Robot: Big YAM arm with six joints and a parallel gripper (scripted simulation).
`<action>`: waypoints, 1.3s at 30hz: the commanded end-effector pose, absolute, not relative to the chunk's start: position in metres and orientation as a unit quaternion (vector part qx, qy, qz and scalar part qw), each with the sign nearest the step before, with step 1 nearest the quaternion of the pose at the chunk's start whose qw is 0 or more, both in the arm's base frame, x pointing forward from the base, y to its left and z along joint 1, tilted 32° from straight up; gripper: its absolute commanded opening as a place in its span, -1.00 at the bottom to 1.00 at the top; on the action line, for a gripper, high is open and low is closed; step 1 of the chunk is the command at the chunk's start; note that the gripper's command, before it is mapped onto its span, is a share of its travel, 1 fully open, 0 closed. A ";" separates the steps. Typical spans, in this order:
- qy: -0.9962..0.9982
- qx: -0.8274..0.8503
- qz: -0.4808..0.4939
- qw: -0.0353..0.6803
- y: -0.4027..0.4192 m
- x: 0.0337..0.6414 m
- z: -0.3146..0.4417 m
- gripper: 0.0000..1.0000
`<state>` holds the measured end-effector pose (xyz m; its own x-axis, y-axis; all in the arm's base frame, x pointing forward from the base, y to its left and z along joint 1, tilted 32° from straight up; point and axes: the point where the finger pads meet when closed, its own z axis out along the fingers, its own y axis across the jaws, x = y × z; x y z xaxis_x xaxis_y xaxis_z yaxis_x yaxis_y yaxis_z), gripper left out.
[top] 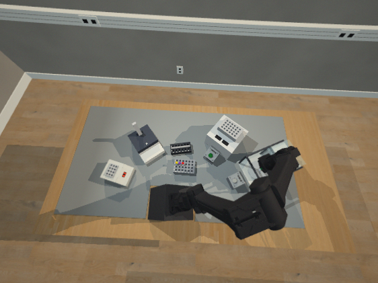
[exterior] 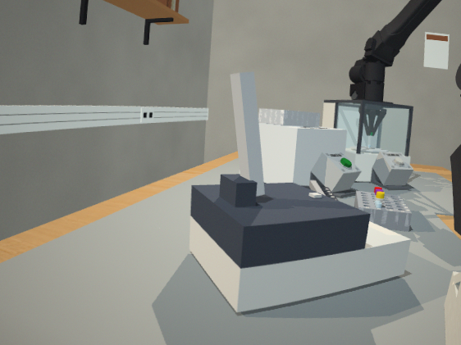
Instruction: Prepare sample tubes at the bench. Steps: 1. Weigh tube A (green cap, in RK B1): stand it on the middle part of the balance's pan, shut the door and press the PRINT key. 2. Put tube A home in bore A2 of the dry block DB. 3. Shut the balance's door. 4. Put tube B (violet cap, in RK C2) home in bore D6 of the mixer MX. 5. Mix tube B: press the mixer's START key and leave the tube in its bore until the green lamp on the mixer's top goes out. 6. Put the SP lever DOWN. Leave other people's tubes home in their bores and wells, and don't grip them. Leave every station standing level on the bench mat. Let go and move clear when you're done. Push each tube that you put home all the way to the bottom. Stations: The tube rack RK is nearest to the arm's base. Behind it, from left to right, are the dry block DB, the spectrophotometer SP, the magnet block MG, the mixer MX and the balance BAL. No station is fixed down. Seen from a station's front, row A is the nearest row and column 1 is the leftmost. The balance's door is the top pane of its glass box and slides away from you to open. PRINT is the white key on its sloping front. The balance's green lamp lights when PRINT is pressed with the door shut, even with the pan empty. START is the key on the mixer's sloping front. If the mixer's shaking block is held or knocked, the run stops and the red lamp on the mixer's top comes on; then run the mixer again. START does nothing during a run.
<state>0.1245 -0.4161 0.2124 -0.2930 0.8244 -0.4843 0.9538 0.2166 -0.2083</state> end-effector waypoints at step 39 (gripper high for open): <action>0.761 0.577 -0.249 0.161 -0.393 0.136 0.287 -0.82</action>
<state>0.1268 -0.3894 0.2558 -0.2909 0.8206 -0.4920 0.9547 0.2147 -0.2062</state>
